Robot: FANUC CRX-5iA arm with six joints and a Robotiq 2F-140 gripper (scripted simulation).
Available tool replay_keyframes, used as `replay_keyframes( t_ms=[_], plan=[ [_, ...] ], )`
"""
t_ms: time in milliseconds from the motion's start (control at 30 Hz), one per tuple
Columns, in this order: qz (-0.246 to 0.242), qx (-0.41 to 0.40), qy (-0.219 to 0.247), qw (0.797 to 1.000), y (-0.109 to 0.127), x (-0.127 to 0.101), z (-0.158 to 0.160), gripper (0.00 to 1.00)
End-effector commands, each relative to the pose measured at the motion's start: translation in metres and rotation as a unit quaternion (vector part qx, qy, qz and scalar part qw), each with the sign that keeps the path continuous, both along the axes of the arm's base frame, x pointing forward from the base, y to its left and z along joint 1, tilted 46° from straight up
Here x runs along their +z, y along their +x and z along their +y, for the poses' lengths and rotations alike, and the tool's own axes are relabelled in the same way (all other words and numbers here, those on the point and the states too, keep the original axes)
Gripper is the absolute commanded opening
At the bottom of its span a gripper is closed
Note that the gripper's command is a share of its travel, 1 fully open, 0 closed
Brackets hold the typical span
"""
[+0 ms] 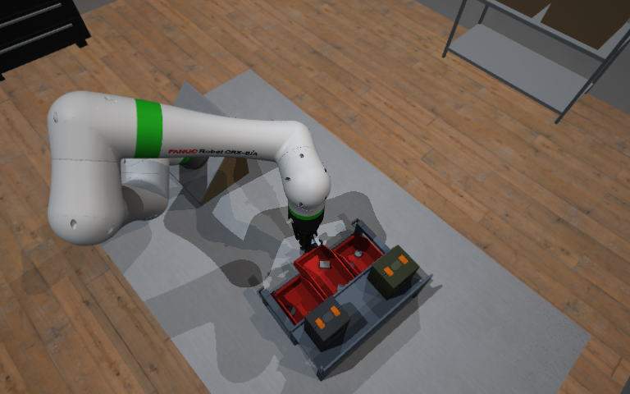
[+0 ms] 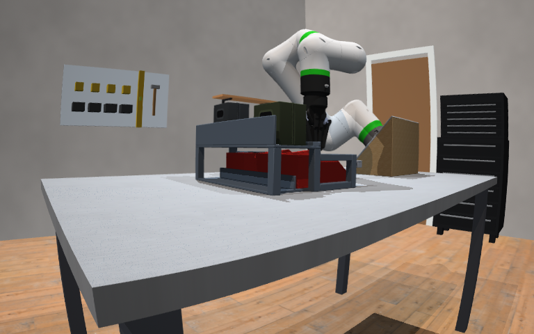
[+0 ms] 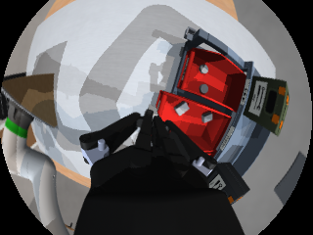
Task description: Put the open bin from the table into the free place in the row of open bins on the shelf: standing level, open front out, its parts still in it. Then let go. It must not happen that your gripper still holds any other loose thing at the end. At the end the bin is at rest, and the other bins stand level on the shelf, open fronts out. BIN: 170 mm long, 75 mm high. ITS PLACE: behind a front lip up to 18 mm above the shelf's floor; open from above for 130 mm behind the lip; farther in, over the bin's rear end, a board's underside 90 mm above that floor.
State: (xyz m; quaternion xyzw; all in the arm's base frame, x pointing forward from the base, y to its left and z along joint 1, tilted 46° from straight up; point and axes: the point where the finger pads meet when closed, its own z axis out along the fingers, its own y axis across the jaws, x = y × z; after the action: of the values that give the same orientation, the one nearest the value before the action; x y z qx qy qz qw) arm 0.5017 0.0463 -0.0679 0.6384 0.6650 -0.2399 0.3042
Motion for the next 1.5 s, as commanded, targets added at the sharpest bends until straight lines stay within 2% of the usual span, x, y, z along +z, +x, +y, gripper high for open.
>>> replay_keyframes(
  t_ms=[0, 1467],
  plan=[
    [0.000, 0.000, 0.000, 1.000, 0.002, 0.000, 0.000, 0.00],
    [0.000, 0.000, 0.000, 1.000, 0.030, 0.002, 0.002, 0.00]
  ],
)
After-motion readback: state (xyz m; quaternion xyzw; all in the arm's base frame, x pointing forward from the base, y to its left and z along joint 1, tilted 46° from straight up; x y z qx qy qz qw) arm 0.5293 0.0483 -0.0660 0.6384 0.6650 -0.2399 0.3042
